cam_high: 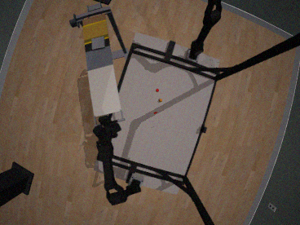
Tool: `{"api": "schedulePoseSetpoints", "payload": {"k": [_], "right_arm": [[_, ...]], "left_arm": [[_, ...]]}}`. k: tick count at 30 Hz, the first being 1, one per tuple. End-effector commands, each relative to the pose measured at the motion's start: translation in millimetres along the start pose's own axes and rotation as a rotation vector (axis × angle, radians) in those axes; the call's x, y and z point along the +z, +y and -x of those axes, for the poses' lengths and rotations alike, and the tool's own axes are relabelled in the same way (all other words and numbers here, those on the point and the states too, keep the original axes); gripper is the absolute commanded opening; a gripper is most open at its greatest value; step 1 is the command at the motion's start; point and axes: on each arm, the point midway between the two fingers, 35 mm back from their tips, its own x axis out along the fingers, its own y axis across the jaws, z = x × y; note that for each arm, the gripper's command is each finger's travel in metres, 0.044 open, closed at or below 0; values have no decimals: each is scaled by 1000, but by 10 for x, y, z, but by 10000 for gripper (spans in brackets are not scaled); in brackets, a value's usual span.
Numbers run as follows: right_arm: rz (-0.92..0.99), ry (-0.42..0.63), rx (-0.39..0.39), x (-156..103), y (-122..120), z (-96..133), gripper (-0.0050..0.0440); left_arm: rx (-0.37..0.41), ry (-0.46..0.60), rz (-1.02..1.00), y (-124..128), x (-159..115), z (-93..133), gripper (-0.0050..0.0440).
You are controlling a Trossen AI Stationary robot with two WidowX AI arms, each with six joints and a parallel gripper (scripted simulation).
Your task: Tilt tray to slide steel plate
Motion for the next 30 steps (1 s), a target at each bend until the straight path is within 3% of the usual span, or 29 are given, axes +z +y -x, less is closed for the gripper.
{"api": "schedulePoseSetpoints", "payload": {"k": [1,13,30], "right_arm": [[2,-2,2,2,4,0,440],[2,-2,2,2,4,0,440],[2,-2,2,2,4,0,440]], "left_arm": [[1,3,-1,-7,-7,-8,0],[-10,3,-1,-93,-8,-96,0],[-2,3,-1,-11,-7,-11,0]]}}
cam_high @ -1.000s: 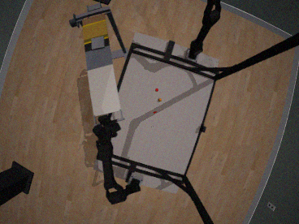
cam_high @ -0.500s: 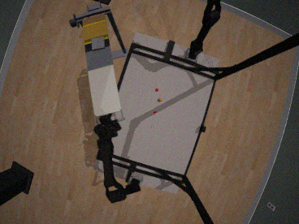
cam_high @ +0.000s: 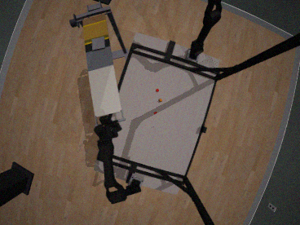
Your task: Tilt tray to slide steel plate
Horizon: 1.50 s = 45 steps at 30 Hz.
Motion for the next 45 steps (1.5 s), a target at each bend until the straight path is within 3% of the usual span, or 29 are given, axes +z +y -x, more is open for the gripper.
{"api": "schedulePoseSetpoints", "payload": {"k": [1,45], "right_arm": [[2,-2,2,2,4,0,440],[2,-2,2,2,4,0,440]], "left_arm": [[20,4,-1,95,-7,104,0],[49,4,-1,304,-6,317,0]]}}
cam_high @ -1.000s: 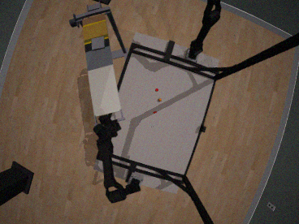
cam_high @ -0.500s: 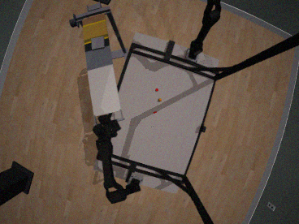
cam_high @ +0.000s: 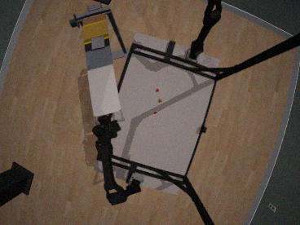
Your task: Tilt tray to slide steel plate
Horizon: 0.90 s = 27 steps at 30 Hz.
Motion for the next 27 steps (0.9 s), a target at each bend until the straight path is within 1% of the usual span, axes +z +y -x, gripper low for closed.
{"api": "schedulePoseSetpoints", "payload": {"k": [1,27], "right_arm": [[2,-2,2,2,4,0,440],[2,-2,2,2,4,0,440]], "left_arm": [[43,4,0,166,-7,169,0],[66,4,0,303,-6,299,0]]}}
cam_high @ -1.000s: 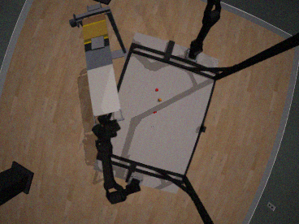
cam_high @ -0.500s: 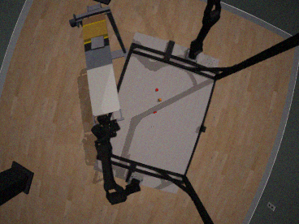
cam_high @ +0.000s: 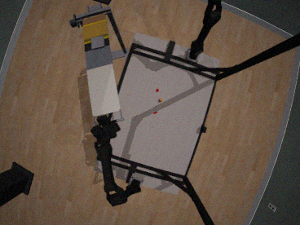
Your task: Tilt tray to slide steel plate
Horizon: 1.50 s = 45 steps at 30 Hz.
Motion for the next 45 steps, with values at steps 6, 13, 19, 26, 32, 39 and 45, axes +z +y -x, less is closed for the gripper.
{"api": "schedulePoseSetpoints", "payload": {"k": [6,13,19,26,32,39,45], "right_arm": [[2,-2,2,1,4,0,440],[2,-2,2,1,4,0,440],[2,-2,2,1,4,0,440],[2,-2,2,1,4,0,440],[2,-2,2,1,4,0,440],[2,-2,2,1,4,0,440],[2,-2,2,1,4,0,440]], "left_arm": [[55,4,0,219,-7,206,0],[22,4,0,-323,-9,-323,0],[-40,4,1,-513,-9,-532,0],[-38,4,1,-433,-9,-442,0],[-32,4,1,-326,-9,-326,0],[-23,4,1,-218,-8,-213,0],[-12,4,0,-190,-8,-185,0]]}}
